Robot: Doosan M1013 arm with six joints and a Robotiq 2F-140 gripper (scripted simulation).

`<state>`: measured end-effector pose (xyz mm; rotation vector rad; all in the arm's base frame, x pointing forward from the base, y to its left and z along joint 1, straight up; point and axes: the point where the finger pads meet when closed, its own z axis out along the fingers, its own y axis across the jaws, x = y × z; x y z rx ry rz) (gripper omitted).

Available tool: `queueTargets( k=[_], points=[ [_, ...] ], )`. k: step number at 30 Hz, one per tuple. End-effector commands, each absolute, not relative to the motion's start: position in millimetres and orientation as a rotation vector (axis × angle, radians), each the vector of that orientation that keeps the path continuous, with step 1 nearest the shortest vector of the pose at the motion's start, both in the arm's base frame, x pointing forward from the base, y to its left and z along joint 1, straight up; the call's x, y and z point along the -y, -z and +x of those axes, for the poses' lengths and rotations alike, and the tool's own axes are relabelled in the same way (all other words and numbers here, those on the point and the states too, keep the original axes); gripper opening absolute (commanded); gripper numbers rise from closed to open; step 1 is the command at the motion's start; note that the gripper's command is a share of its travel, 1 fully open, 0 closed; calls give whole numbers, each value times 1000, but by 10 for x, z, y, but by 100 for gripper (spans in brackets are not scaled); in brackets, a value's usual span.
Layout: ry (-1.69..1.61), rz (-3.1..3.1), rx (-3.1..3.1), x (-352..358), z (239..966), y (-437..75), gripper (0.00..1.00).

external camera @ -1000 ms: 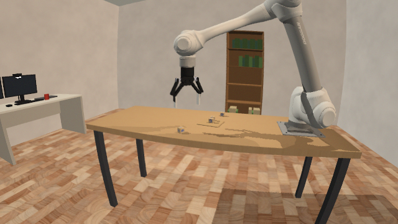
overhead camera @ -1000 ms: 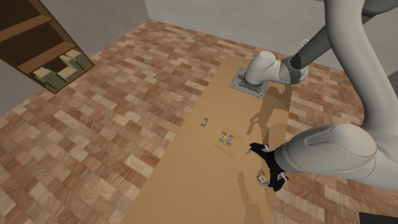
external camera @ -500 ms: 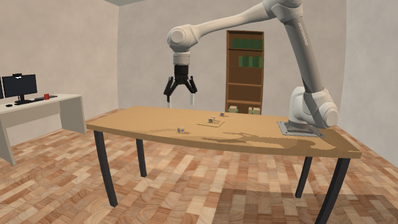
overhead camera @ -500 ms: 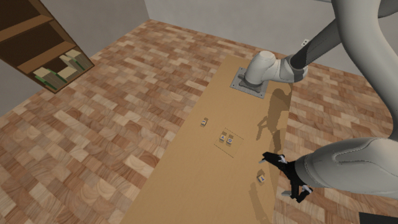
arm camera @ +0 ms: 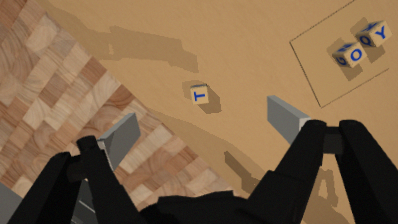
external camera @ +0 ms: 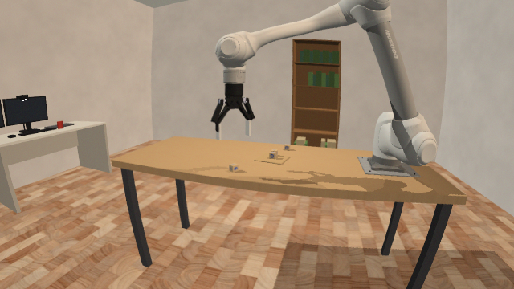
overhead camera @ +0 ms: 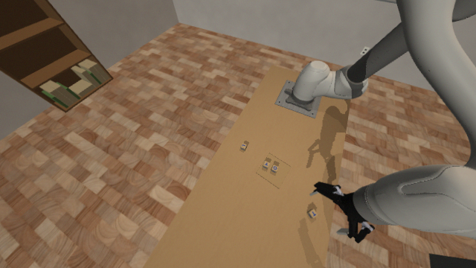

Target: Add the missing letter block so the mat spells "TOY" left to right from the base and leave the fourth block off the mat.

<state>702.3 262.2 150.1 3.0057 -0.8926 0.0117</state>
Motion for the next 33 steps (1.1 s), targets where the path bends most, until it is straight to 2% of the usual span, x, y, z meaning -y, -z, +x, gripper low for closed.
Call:
queueTargets(
  k=[1,33],
  points=[
    [-4,3014,881,-2679,7011,-1499,100],
    [-4,2991,956,-2679,7011,-1494,100]
  ],
)
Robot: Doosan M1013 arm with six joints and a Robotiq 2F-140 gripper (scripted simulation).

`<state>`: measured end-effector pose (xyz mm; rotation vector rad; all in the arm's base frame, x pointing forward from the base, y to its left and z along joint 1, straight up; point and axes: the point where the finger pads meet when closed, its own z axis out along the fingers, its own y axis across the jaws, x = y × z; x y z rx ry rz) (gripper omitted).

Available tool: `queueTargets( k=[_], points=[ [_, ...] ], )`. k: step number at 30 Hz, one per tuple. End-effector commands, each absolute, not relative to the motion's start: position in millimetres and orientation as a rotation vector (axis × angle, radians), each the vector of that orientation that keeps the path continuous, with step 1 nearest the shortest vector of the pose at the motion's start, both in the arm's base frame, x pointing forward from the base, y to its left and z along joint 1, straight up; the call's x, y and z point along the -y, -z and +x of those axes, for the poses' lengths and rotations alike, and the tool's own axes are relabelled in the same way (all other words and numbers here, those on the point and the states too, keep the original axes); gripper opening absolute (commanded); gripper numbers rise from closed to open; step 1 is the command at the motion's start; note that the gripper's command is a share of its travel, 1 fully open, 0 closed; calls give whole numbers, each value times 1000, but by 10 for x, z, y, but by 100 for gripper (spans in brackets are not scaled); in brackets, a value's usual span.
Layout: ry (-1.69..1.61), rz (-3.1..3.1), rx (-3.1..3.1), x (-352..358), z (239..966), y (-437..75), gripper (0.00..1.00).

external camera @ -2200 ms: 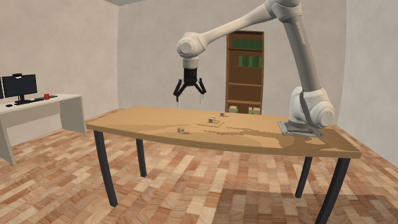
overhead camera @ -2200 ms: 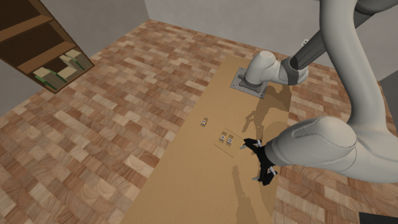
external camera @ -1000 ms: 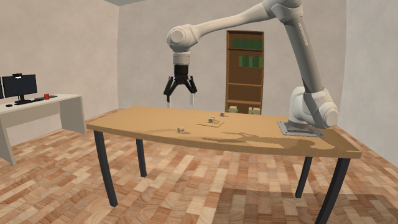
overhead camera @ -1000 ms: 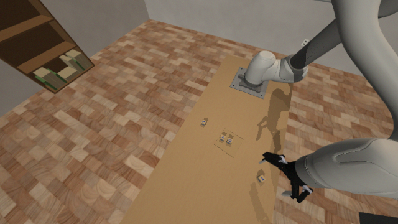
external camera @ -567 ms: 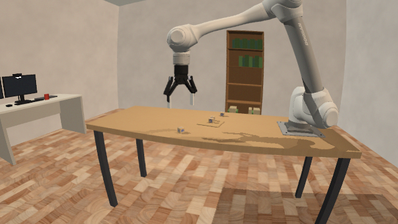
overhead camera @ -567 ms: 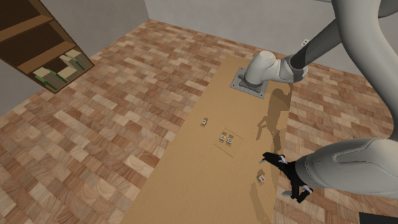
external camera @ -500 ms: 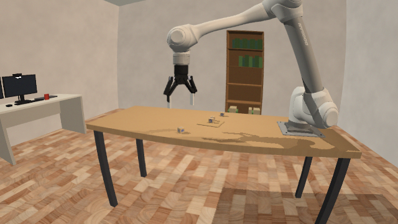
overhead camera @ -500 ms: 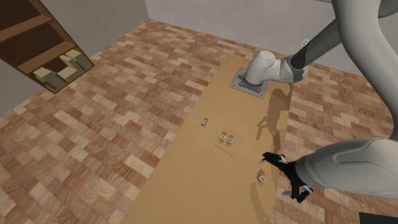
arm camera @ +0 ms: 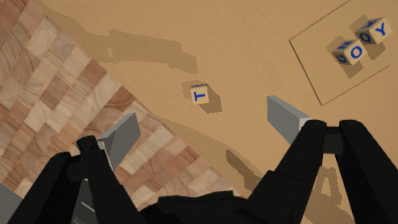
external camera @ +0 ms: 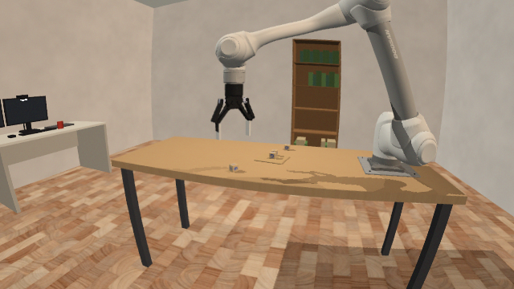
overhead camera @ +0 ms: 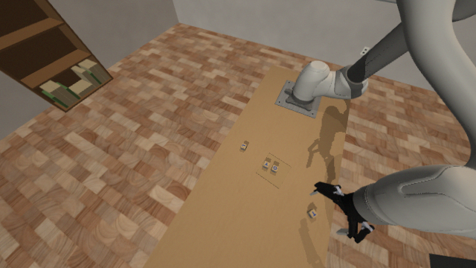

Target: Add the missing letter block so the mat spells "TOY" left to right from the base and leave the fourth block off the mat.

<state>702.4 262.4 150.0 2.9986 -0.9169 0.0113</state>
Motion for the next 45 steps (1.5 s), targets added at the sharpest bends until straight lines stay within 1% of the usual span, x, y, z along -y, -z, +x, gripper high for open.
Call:
queueTargets(
  k=[1,16,18,29,35,45],
  points=[
    [-4,2991,956,-2679,7011,-1494,100],
    [-4,2686,1628,-2679,7013,-1445,100],
    [-4,2686,1628,-2679,7013,-1445,100],
    [-4,2346,2088,-2678,7014,-1407,100],
    [-4,2220,2223,-2678,7014,-1394,100],
    [-4,1818,2562,-2678,7014,-1359,100]
  ],
)
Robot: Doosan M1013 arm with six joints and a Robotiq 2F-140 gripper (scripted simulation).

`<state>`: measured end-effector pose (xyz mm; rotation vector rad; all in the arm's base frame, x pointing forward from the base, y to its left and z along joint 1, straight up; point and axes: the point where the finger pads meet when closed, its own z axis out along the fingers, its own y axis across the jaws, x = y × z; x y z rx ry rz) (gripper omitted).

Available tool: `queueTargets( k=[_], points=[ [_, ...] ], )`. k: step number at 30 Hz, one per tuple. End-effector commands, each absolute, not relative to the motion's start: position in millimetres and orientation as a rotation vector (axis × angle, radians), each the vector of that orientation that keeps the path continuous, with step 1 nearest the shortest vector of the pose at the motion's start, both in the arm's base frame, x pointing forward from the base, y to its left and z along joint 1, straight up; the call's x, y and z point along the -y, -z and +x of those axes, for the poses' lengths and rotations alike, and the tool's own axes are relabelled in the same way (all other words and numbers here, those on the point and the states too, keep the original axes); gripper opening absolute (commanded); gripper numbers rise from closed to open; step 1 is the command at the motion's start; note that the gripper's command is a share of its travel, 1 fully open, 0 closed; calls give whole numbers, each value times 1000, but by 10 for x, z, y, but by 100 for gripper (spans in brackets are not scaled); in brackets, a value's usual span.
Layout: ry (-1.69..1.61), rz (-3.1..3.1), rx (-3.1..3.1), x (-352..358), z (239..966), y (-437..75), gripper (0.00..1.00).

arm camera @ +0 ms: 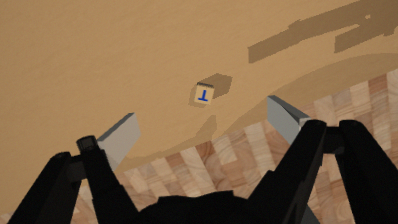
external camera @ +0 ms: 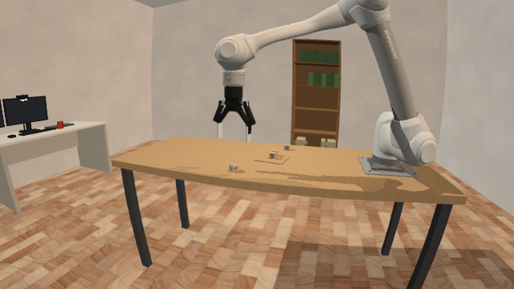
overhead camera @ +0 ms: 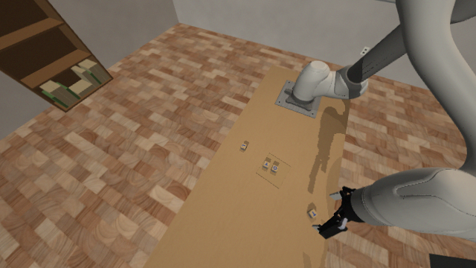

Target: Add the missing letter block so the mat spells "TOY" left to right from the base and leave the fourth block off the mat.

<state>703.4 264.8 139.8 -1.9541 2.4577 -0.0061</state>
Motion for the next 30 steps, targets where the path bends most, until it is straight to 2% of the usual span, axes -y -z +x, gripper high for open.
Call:
queueTargets(
  k=[1,30],
  points=[
    [4,-1779,-2589,-2678,7014,-1356,100],
    [4,-604,-3082,-2677,7015,-1271,100]
  ],
)
